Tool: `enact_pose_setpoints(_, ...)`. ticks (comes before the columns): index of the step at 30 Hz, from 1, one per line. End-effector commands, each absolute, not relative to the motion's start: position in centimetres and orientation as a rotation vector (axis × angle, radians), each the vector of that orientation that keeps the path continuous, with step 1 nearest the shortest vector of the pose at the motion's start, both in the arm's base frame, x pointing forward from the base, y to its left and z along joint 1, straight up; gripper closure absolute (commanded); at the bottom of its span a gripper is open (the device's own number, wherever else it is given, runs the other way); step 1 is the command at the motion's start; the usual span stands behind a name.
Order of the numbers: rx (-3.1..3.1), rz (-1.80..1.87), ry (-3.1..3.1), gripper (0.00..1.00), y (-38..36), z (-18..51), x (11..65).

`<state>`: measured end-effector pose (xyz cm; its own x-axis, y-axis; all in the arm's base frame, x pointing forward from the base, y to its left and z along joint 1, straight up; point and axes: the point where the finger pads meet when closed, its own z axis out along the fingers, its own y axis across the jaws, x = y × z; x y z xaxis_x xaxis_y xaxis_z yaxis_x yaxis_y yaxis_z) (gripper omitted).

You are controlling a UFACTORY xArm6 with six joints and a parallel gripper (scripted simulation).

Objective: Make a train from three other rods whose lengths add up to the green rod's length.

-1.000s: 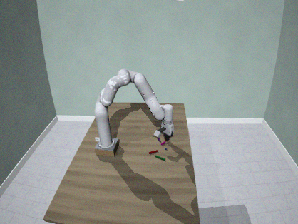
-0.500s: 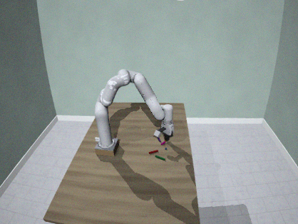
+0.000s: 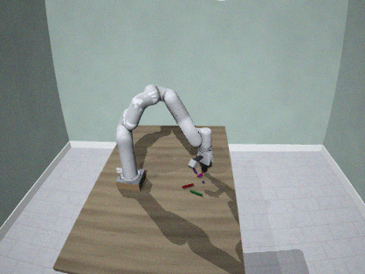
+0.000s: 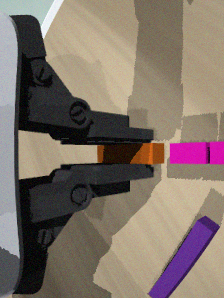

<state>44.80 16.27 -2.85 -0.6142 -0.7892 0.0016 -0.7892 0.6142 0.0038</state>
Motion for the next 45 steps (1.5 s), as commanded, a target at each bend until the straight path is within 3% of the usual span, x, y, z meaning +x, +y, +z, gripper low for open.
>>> enact_pose_setpoints(1, 1.38, -0.004, -2.823, 0.96, 16.3, -2.7, 45.0)
enact_pose_setpoints(45, 1.38, -0.004, -2.823, 0.96, 16.3, -3.8, 45.0)
